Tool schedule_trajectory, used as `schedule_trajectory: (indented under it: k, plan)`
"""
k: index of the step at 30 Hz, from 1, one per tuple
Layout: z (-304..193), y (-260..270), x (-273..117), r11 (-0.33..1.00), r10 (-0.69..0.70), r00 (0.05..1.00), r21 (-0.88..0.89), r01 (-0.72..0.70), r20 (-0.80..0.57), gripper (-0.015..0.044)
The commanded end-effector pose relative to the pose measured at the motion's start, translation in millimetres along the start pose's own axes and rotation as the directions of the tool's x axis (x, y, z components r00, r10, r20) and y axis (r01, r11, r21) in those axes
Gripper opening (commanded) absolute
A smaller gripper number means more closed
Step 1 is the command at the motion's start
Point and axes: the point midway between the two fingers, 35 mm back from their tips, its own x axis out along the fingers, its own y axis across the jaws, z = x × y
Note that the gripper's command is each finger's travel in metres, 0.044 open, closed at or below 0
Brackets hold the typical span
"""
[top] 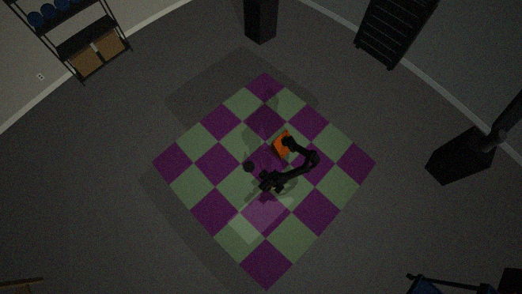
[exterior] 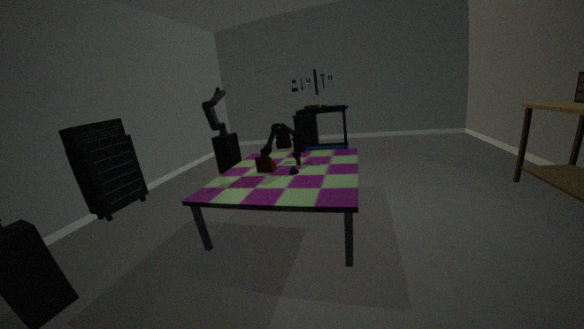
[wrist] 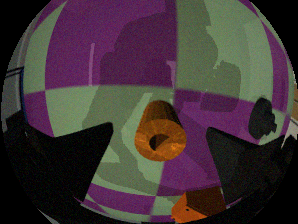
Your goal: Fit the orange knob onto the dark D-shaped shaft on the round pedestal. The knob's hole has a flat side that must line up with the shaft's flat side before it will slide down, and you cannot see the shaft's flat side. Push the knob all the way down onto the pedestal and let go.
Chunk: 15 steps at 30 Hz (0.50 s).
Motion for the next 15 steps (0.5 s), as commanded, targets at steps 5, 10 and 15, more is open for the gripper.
schedule_trajectory:
  k: [5, 10, 15]
  plan:
    - [-0.9, -0.3, 14.5, 1.000, 0.000, 1.000, 0.005, 0.000, -0.002, 0.0440]
    - [-1.5, 0.0, 22.3, 1.000, 0.002, 1.000, 0.005, -0.002, -0.002, 0.0440]
    - [-2.2, 0.5, 30.2, 1.000, 0.003, 1.000, 0.005, -0.003, -0.002, 0.0440]
